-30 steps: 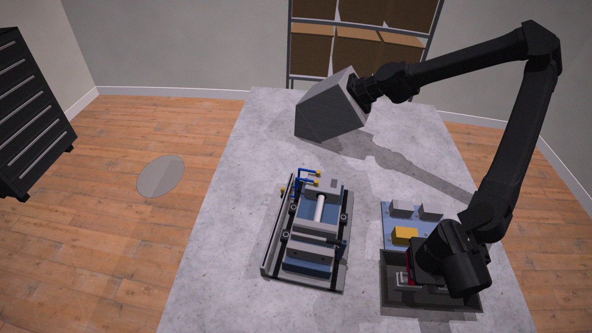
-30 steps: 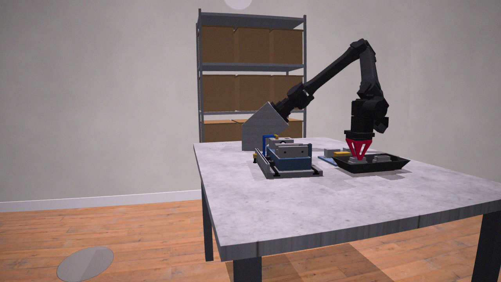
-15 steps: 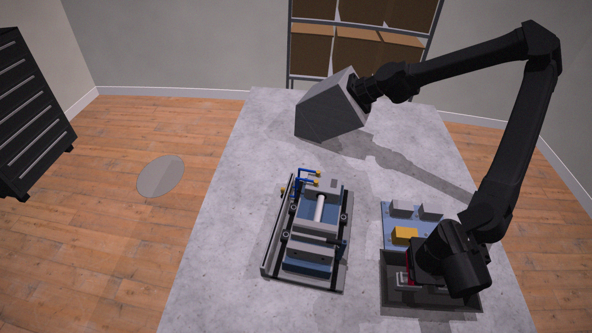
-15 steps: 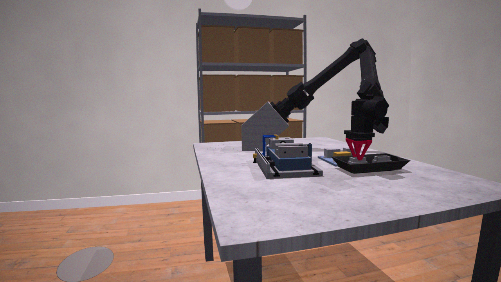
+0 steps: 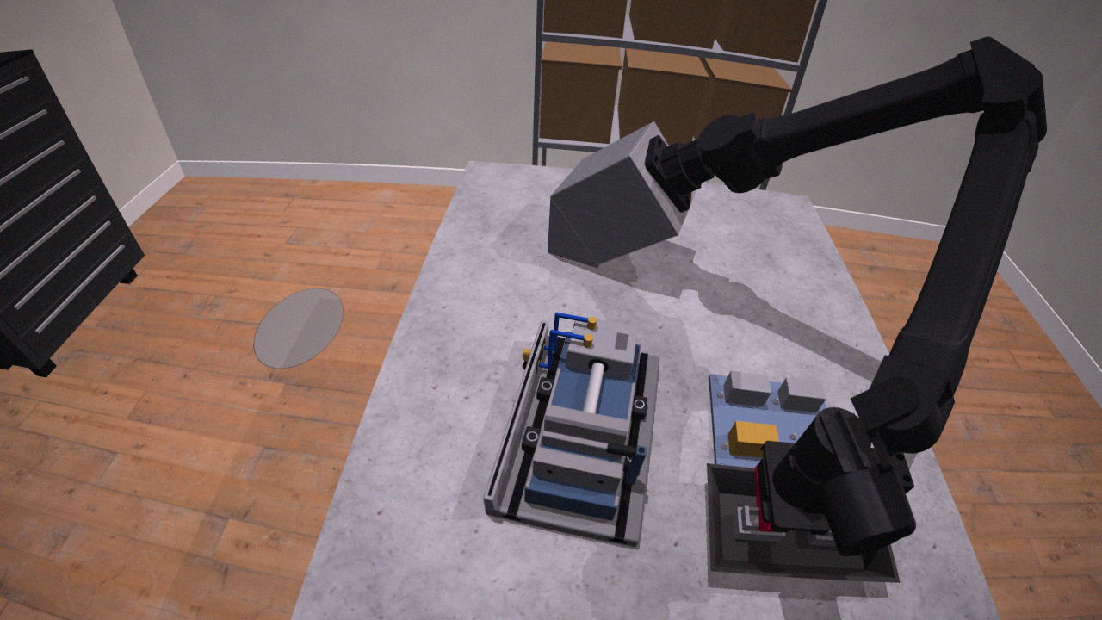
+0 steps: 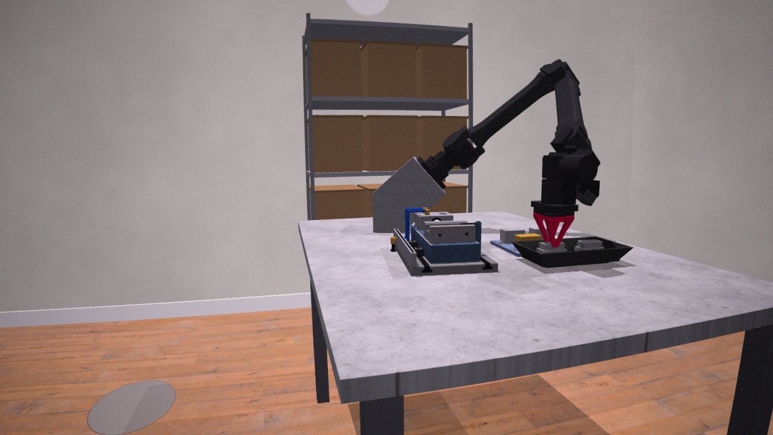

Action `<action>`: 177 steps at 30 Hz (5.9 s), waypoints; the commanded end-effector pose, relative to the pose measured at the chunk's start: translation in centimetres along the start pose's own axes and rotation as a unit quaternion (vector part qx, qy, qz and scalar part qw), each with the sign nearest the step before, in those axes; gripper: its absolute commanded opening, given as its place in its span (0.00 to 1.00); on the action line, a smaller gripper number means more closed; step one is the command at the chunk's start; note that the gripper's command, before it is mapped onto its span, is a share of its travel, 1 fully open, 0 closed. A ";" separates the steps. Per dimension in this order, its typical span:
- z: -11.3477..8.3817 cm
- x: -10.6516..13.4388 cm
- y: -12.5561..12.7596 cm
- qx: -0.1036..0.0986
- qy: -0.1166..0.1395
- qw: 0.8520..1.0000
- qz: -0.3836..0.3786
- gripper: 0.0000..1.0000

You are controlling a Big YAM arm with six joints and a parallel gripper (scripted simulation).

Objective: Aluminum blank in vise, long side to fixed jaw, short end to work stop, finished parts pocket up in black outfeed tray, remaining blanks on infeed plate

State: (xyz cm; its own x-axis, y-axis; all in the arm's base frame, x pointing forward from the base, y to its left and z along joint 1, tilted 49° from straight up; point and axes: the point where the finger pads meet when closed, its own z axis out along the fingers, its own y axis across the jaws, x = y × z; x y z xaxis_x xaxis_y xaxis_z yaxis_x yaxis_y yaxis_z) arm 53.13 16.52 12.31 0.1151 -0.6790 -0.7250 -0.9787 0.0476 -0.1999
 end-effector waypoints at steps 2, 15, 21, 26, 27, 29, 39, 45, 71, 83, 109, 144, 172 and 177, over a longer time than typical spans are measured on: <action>0.3 -0.1 -0.2 0.002 0.000 1.000 -0.001 0.00; 0.3 -0.1 -0.2 0.002 0.000 1.000 -0.001 0.64; 0.3 -0.1 -0.2 0.002 0.000 1.000 -0.001 0.64; 0.3 -0.1 -0.2 0.002 0.000 1.000 -0.001 0.64; 0.3 -0.1 -0.2 0.002 0.000 1.000 -0.001 0.64; 0.3 -0.1 -0.2 0.002 0.000 1.000 -0.001 0.64; 0.3 -0.1 -0.2 0.002 0.000 1.000 -0.001 0.64; 0.2 -0.1 -0.2 0.002 0.001 1.000 -0.001 0.64; -10.4 -0.3 -1.4 0.019 0.001 1.000 -0.009 0.64; -15.0 -0.7 -1.3 0.023 0.002 1.000 -0.013 0.64; -15.2 0.1 -0.9 0.014 0.002 1.000 0.000 0.00; -14.3 -9.4 18.1 0.006 0.000 1.000 -0.005 0.00; -14.7 -9.7 20.9 0.019 0.000 1.000 -0.002 0.64; -14.7 -9.7 20.8 0.019 0.000 1.000 -0.003 0.64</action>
State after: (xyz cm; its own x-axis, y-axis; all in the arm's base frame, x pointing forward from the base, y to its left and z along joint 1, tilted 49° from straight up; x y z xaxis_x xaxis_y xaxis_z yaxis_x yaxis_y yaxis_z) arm 28.39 13.86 23.83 0.1081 -0.6781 -0.7270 -0.9797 0.0514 -0.1936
